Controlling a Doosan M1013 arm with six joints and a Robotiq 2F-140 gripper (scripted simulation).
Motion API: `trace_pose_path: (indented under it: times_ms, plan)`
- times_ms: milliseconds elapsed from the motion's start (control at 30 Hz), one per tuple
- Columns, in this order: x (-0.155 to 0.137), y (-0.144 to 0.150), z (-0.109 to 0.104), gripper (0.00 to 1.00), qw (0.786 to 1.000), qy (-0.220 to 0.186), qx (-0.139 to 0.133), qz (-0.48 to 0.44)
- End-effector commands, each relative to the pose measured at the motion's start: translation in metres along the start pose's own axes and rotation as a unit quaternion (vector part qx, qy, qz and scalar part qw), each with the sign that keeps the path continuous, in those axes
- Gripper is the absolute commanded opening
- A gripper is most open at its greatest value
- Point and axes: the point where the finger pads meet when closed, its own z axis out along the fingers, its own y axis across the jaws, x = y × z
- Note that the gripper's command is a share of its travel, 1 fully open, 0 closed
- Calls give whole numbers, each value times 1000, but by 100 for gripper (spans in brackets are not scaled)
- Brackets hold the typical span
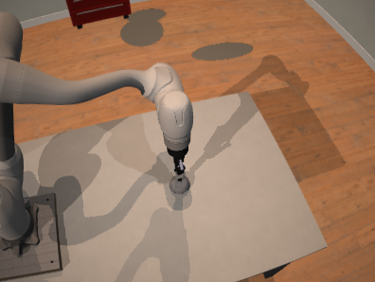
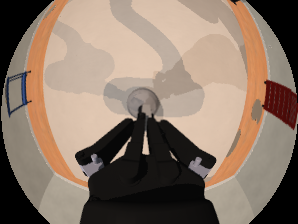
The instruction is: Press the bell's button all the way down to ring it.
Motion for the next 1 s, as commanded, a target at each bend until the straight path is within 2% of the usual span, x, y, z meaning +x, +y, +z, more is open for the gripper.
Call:
trace_pose_path:
  times_ms: [0,400,967]
  plan:
    - [0,0,1,0,1000,0,0,0]
    - [0,0,-6,0,1000,0,0,0]
    - [0,0,-44,0,1000,0,0,0]
